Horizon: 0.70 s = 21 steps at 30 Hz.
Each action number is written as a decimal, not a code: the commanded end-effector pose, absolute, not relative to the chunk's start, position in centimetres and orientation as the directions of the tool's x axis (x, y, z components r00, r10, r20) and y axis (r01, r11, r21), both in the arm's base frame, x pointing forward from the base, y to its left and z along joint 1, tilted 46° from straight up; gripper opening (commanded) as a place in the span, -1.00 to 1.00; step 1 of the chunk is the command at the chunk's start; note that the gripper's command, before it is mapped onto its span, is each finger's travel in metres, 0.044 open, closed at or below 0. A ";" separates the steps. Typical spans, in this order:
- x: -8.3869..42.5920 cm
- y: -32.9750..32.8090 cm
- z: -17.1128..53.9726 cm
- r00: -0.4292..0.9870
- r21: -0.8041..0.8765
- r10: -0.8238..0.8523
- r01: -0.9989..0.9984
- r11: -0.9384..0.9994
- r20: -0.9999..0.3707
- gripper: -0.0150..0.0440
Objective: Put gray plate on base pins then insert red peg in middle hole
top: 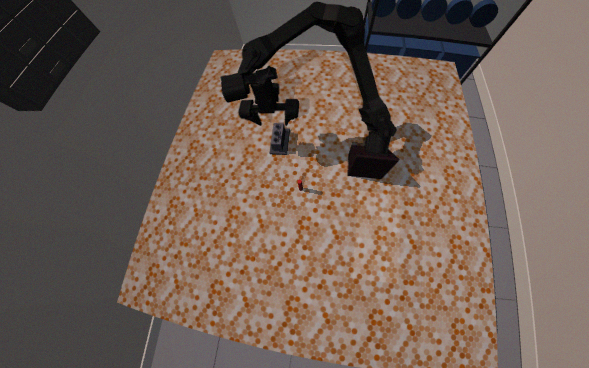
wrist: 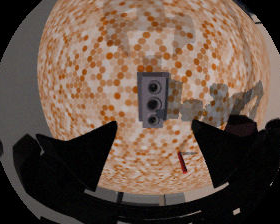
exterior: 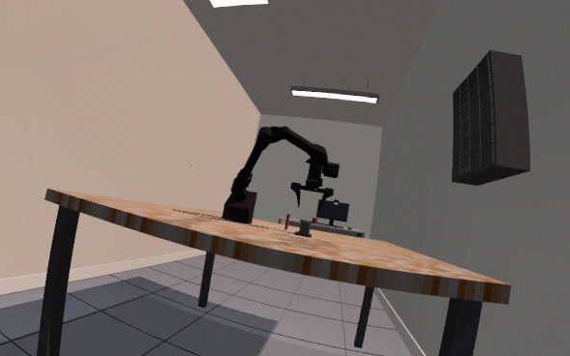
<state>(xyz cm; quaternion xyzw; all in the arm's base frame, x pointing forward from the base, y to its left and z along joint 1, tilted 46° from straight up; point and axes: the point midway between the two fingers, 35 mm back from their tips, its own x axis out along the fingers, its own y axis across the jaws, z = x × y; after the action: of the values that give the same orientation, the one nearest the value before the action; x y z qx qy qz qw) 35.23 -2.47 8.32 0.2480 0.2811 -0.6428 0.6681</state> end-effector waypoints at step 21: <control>24.2 12.1 -3.7 0.019 -0.275 -0.711 0.915 0.296 -0.703 1.00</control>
<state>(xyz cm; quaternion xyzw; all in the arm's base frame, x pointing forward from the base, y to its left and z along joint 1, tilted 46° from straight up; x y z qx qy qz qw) 25.47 11.81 -2.70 0.1375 0.3932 -0.5775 0.7021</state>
